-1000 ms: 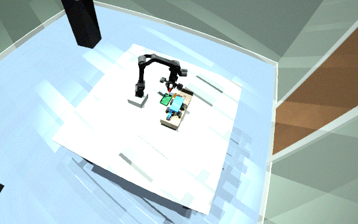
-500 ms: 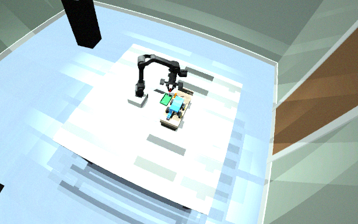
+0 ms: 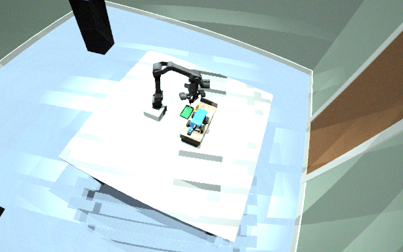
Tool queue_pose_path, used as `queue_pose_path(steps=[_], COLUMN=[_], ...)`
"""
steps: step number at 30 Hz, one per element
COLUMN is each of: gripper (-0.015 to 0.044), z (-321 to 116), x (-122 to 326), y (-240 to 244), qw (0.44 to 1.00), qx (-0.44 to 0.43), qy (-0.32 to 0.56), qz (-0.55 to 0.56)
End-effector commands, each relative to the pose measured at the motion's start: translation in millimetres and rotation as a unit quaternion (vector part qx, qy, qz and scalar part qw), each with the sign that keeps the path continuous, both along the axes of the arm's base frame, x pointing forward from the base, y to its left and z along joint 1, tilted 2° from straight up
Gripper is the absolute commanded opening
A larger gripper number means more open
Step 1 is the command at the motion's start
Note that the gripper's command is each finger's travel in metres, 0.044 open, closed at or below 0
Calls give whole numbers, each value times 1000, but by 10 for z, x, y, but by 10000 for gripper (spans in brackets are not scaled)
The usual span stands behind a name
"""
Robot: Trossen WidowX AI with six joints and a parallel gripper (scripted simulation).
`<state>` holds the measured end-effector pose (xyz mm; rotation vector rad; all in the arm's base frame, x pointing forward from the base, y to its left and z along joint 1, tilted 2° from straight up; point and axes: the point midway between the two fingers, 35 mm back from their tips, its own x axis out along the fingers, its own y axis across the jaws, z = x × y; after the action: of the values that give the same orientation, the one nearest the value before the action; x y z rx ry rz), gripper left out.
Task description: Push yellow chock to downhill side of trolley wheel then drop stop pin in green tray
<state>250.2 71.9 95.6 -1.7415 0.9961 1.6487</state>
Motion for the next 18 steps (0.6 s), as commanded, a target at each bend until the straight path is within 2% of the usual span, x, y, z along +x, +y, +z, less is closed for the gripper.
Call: queue_pose_path(steps=[1,18], gripper=[0,0], z=[13,23], x=[-11,-8], y=[-6,-40], qw=[998,949], qx=[15,66], qy=[4,19], qz=[54,308])
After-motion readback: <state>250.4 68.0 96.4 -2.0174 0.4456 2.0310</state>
